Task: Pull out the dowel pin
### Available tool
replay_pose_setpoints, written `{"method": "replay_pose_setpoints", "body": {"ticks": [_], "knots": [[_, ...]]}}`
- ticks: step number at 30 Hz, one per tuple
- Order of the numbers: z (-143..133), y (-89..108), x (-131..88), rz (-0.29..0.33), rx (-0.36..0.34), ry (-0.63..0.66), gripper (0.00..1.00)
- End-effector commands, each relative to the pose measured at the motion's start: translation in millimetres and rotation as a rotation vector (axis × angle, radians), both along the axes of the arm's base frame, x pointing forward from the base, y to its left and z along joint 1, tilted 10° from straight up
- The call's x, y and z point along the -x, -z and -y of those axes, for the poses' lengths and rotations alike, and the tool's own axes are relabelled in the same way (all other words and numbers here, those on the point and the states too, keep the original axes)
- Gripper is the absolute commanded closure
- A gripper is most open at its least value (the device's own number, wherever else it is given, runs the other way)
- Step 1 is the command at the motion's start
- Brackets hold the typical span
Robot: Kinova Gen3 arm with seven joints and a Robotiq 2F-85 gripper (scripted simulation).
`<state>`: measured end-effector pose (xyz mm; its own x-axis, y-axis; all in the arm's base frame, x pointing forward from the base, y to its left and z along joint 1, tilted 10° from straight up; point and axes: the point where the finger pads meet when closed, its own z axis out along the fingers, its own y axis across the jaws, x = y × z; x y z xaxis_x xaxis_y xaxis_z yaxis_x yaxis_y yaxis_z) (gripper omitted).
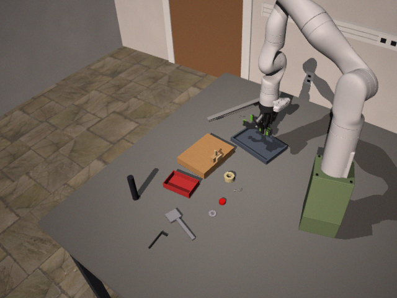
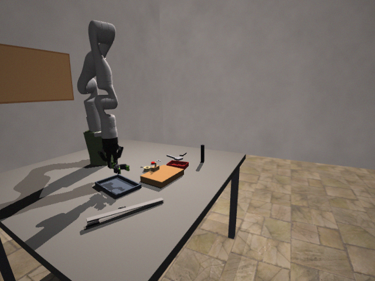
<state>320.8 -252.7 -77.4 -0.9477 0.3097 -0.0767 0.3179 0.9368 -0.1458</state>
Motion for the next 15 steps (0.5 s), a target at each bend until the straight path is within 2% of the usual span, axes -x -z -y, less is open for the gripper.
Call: {"method": "replay_pose_setpoints", "body": {"ticks": [1,10,15], "knots": [[-1,-0.2,-2,-0.002,-0.001,-0.025,0.68],[-8,1.4,-10,-0.018,-0.008,-0.132,0.68],[-15,2.9,-19,-0.036,-0.014,-0.252,0.68]]}}
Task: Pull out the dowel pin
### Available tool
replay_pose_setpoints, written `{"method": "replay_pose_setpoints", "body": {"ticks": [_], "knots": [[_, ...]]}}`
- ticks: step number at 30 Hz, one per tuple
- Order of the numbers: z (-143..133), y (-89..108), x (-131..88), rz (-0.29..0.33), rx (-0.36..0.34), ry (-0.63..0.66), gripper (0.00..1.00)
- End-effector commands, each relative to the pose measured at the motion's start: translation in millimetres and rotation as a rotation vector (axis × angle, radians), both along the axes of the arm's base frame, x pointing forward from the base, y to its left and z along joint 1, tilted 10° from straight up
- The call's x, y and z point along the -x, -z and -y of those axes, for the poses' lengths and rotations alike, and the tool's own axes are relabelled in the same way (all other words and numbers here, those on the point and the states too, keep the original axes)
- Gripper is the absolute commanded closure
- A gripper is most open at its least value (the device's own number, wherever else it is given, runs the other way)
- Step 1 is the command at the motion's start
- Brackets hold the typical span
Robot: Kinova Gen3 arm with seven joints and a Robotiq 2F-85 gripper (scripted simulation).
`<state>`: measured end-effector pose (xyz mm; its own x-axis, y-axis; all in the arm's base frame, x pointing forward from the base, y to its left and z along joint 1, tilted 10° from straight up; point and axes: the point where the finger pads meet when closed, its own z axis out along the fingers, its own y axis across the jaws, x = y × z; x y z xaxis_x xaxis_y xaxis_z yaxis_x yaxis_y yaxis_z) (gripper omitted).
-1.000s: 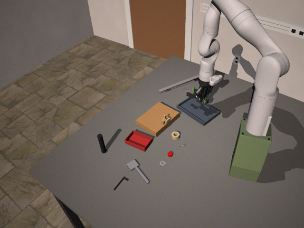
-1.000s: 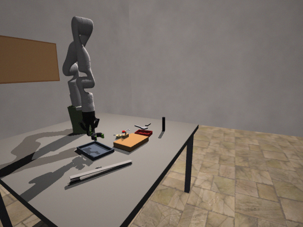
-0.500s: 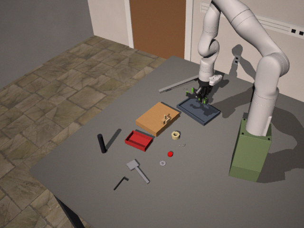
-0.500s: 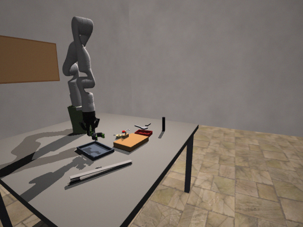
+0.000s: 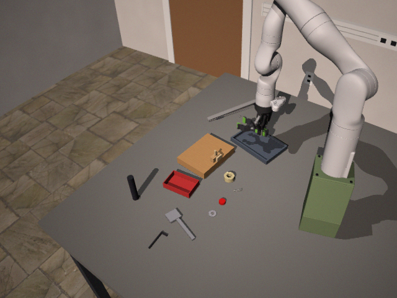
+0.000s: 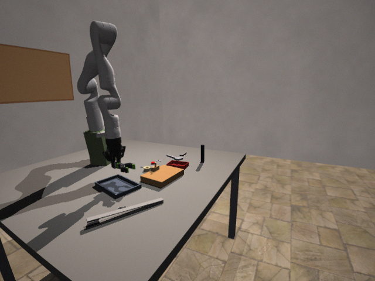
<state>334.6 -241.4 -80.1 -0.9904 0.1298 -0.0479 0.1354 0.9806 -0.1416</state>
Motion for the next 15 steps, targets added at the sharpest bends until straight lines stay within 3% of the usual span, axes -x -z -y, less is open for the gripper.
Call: {"method": "replay_pose_setpoints", "body": {"ticks": [1,15], "knots": [[-5,0.6,-7,-0.012,-0.005,-0.094,0.68],[-27,4.4,-36,-0.072,-0.010,-0.511,0.68]]}}
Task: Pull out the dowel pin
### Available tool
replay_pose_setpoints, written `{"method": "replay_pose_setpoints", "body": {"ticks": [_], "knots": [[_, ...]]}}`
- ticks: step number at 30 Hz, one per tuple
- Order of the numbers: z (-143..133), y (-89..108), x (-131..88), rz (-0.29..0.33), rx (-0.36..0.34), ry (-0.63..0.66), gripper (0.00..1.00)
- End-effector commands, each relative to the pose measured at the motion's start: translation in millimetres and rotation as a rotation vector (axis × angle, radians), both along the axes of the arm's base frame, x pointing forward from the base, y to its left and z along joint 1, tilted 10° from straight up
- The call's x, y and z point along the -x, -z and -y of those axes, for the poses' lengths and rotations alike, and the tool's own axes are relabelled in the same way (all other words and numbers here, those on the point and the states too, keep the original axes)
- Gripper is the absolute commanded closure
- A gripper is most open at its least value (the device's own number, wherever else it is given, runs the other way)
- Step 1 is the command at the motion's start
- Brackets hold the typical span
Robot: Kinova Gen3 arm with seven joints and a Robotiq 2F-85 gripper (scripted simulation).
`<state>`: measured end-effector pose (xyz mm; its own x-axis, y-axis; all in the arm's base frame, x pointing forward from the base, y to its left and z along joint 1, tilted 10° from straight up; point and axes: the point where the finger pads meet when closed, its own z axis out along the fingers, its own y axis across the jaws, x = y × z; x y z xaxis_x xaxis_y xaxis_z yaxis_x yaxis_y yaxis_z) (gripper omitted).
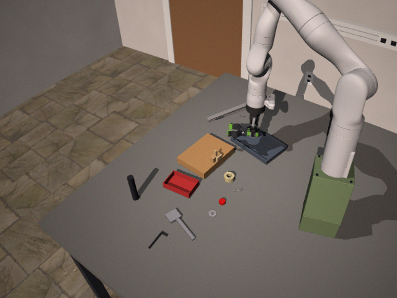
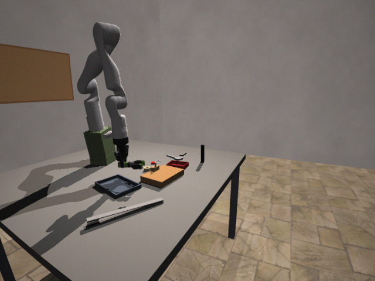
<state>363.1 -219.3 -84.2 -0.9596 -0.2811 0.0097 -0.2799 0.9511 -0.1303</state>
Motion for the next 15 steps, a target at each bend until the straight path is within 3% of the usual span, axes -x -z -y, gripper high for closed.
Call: {"method": "replay_pose_setpoints", "body": {"ticks": [1,12,15], "knots": [[-7,0.4,-10,-0.019,-0.002,-0.134,0.68],[-23,1.8,-38,-0.076,0.018,-0.553,0.68],[-25,1.9,-40,-0.081,0.021,-0.588,0.68]]}}
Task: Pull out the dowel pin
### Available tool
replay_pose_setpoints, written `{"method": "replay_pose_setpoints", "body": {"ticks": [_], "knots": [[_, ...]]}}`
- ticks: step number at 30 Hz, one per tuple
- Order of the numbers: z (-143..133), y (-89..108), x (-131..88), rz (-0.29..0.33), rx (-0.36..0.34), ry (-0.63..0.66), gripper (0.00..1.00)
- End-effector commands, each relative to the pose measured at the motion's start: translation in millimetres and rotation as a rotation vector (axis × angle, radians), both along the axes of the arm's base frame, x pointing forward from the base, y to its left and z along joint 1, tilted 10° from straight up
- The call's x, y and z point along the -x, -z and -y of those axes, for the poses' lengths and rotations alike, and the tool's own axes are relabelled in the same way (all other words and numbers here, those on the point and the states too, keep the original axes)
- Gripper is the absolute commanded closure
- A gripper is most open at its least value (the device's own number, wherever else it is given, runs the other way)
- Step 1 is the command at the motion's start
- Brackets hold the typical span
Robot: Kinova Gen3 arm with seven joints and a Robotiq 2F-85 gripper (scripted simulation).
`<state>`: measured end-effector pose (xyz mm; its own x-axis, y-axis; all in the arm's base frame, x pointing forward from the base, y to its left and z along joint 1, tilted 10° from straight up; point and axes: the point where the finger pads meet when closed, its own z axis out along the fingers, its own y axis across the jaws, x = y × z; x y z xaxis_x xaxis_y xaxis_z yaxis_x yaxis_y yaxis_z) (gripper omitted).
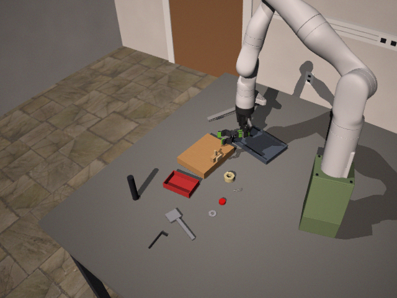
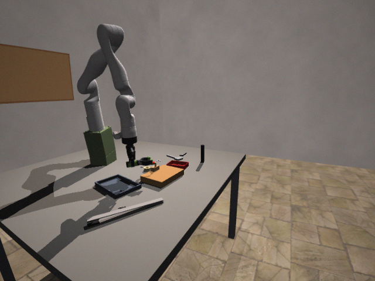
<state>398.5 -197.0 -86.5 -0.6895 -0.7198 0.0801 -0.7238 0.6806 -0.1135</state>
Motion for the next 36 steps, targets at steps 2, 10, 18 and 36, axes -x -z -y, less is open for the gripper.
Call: {"method": "replay_pose_setpoints", "body": {"ticks": [2,10,18,36], "knots": [[-5,-0.4,-10,-0.021,0.005,-0.134,0.68],[-11,-1.0,-26,-0.049,0.029,-0.356,0.68],[-15,-1.6,-35,-0.063,0.044,-0.465,0.68],[-17,-2.1,-41,-0.073,0.055,-0.541,0.68]]}}
